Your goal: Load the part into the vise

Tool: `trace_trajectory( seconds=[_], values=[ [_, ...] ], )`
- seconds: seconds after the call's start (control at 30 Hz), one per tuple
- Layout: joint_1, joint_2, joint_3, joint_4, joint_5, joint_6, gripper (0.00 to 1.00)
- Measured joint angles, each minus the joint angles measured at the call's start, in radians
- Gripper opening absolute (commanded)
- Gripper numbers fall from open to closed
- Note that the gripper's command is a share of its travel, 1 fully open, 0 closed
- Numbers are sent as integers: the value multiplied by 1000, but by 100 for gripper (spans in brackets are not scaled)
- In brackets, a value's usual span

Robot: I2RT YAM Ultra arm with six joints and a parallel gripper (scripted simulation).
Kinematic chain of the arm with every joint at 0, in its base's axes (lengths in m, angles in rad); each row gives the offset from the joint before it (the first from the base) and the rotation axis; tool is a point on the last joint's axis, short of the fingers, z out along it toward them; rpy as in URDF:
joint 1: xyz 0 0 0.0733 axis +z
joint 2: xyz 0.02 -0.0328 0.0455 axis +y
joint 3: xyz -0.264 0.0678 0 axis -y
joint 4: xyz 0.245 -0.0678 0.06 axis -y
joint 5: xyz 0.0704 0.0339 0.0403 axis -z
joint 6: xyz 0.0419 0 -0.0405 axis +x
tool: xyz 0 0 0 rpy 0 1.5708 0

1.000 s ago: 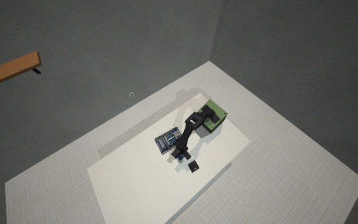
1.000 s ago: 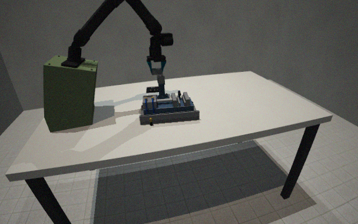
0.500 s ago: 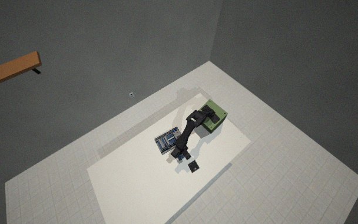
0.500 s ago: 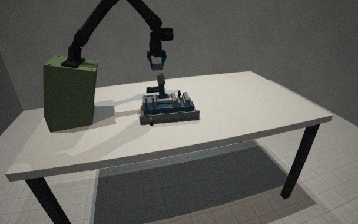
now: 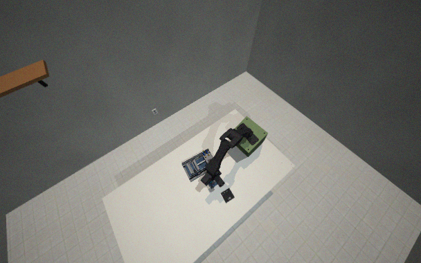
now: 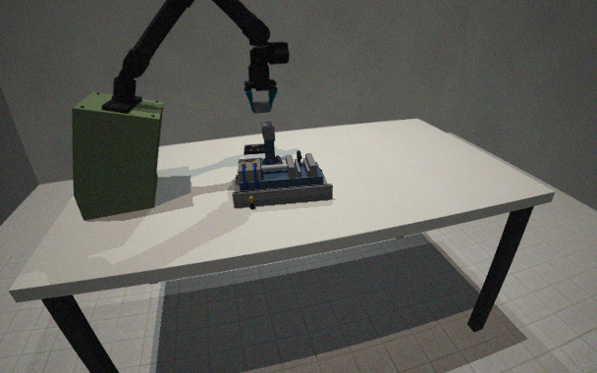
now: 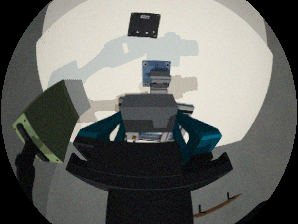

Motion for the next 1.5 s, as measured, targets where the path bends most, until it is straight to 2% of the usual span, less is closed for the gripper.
trace_trajectory(
  seconds=[0.77, 1.03, 1.3, 1.5],
  values=[
    [-6, -3, 6, -18, 0, 18, 0],
    [-33, 1, 46, -30, -3, 65, 0],
    [-73, 32, 85, -45, -10, 146, 0],
    [-109, 67, 144, -66, -24, 233, 0]
  ],
)
